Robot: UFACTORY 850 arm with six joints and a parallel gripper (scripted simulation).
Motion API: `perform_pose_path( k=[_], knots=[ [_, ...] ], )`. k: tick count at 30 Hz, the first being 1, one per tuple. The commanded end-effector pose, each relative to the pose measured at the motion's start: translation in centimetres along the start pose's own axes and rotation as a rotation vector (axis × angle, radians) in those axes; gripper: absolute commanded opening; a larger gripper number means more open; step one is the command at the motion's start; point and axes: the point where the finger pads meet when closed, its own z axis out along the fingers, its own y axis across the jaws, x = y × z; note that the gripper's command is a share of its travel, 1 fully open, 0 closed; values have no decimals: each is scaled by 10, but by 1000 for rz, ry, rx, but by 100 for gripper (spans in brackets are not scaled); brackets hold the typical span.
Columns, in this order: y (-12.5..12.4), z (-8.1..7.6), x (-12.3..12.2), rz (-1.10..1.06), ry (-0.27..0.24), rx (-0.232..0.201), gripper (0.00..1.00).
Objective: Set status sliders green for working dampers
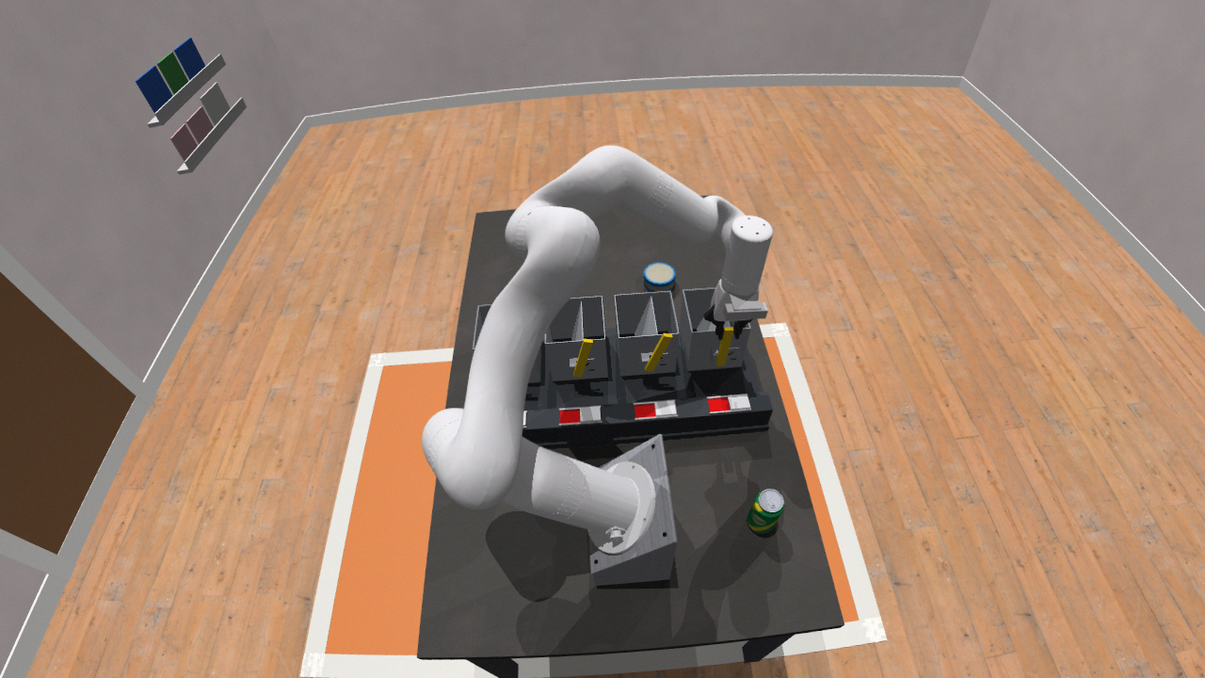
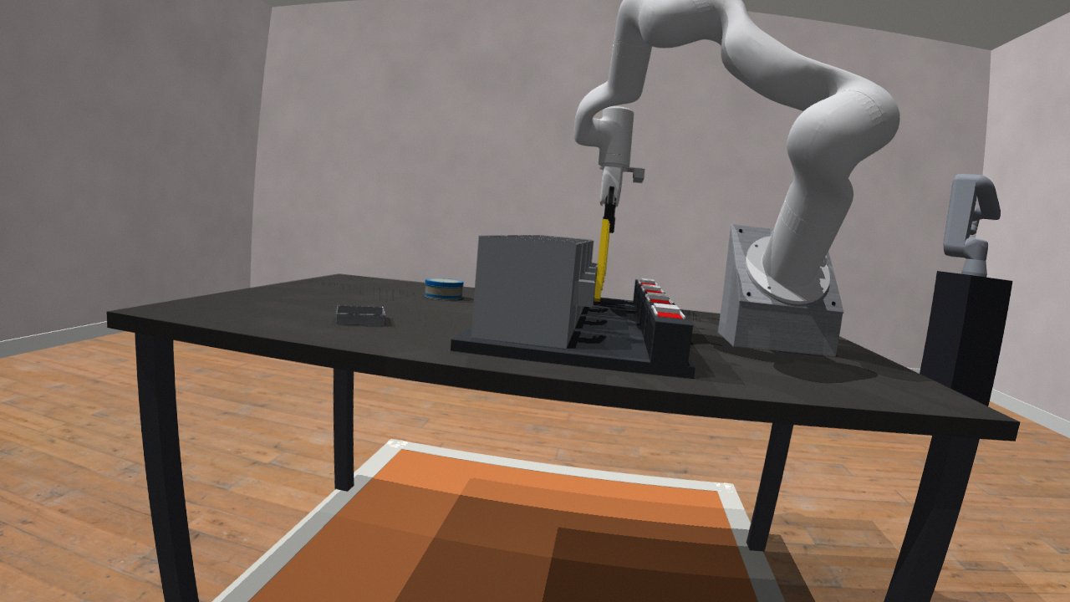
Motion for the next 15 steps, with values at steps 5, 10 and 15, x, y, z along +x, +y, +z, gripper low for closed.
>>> perform_pose_path(
  k=[5, 10, 15],
  knots=[
    [0, -35, -1, -1, -2, 2, 39],
    [0, -48, -1, -1, -2, 2, 39],
    [0, -52, -1, -1, -2, 2, 39]
  ],
)
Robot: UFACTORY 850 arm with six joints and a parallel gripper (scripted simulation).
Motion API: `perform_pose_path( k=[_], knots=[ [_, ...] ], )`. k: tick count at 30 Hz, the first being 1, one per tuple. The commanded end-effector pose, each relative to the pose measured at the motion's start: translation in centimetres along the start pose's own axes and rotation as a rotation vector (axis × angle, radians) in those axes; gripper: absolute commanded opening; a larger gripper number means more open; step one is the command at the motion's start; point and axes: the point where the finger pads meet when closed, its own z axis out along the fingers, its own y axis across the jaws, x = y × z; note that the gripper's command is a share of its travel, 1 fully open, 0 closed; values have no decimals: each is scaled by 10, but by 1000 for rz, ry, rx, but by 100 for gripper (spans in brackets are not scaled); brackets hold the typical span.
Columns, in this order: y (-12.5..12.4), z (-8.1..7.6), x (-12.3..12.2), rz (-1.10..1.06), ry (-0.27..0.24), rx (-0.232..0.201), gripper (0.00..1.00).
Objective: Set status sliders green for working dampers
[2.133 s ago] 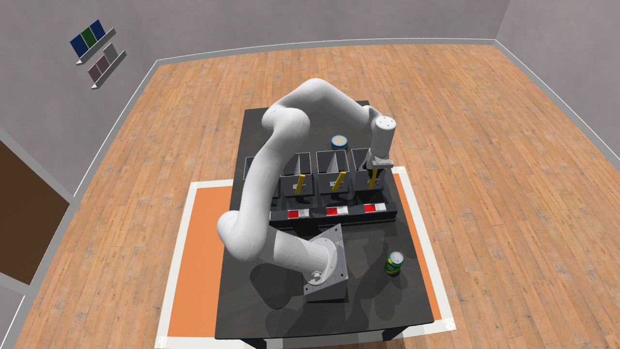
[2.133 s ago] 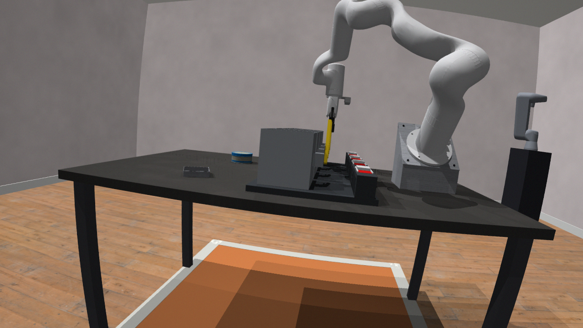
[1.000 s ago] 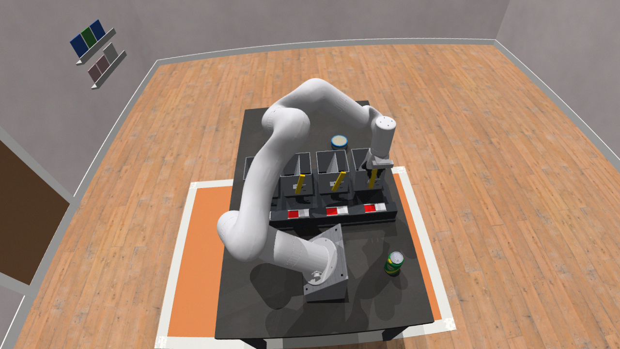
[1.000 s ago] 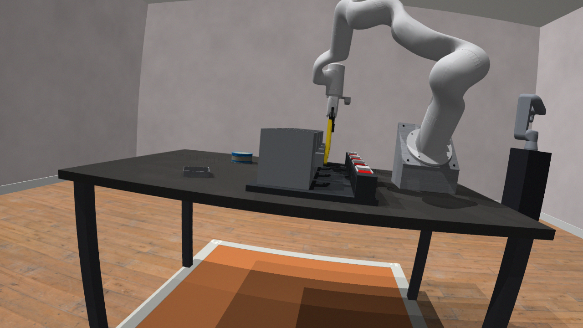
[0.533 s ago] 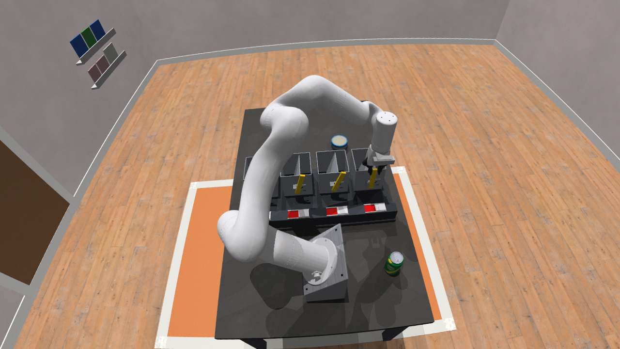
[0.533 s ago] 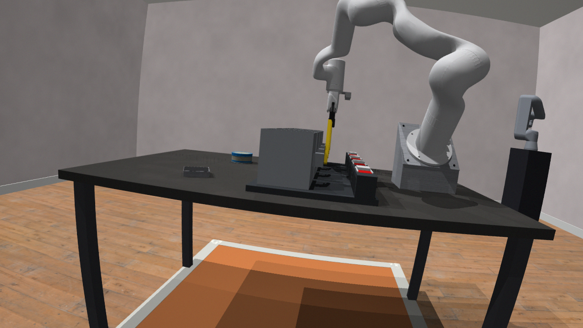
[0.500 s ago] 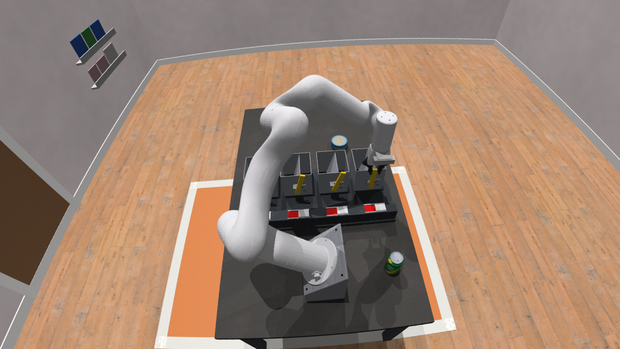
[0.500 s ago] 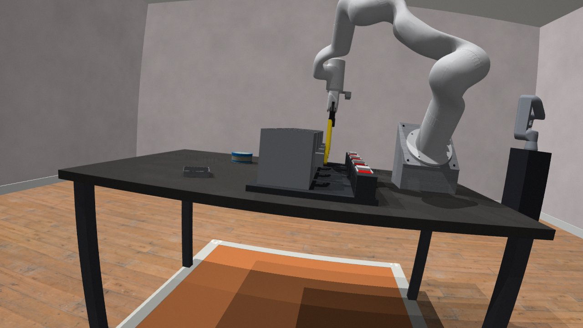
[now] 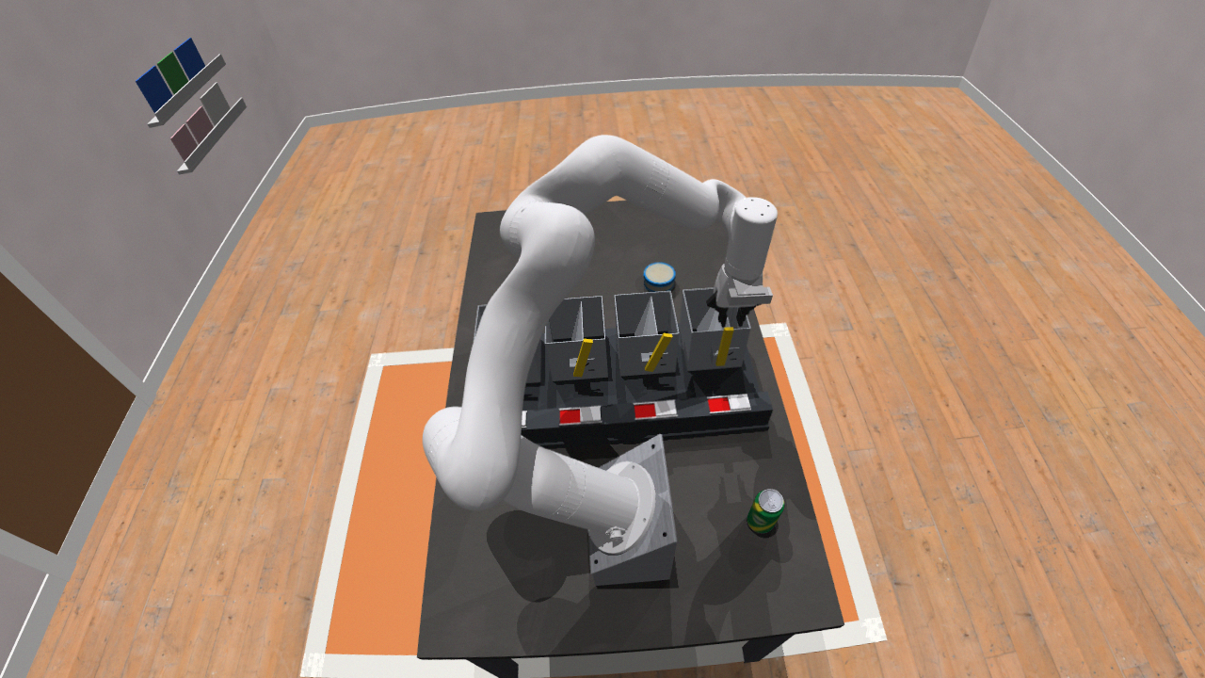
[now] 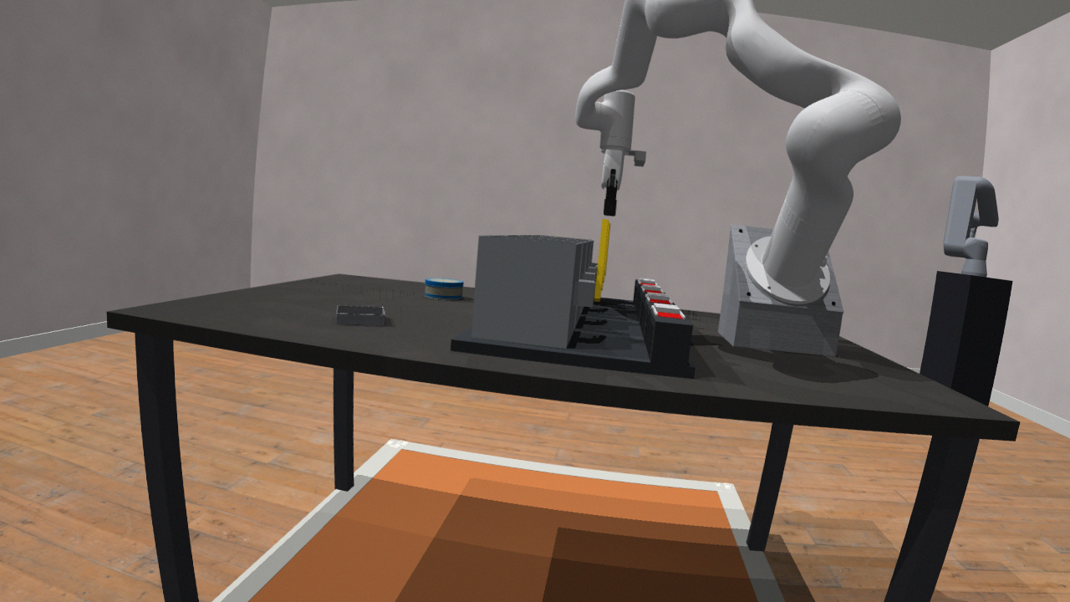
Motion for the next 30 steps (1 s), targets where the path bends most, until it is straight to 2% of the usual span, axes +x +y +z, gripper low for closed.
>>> perform_pose_path(
  k=[1, 5, 8, 13, 15, 16, 19, 30],
  knots=[
    [0, -7, -1, -1, -1, 1, 39],
    [0, -7, -2, -1, -1, 2, 39],
    [4, -15, -43, -1, -2, 14, 39],
    [5, -21, -75, -1, -1, 24, 39],
    [5, -21, -75, -1, -1, 24, 39],
    [5, -24, -94, -1, -2, 30, 39],
    [7, -28, -113, -1, -1, 36, 39],
    [7, -28, -115, -1, -1, 36, 39]
  ],
)
